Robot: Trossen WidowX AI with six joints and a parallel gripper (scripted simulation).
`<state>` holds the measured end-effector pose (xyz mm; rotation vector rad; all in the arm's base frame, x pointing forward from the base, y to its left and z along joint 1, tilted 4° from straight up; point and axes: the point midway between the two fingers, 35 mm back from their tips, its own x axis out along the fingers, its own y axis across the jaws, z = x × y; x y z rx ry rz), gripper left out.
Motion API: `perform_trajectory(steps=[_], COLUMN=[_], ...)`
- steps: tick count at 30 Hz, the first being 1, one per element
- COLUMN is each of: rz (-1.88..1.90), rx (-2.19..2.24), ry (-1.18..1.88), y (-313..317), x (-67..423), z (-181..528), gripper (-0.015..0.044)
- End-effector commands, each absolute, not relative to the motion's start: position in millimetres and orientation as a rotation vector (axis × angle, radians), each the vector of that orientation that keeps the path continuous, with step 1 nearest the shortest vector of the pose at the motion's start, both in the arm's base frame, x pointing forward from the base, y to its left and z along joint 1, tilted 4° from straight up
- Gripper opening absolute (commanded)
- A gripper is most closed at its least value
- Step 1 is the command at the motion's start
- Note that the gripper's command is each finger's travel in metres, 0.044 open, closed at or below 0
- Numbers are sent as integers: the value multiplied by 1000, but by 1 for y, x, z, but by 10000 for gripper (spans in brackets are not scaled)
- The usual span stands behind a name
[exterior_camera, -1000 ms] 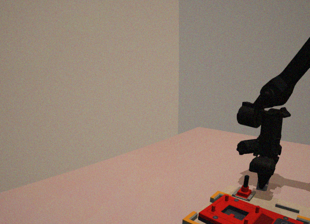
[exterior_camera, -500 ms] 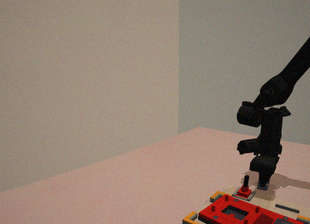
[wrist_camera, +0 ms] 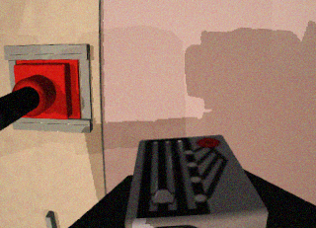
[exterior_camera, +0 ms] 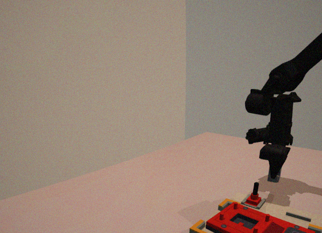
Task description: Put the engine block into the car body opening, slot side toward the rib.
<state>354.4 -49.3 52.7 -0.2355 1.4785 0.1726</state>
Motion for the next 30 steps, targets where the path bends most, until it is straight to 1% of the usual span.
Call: perform_trajectory(steps=[1,23,27,30], rz=[167,167,167,167], rx=[-236,-236,-236,-236], ry=[1471,1472,1472,1472], y=[-49,-46,-46,-47], x=[355,342,341,343], z=[68,137,137,120], gripper=[0,0,0,0])
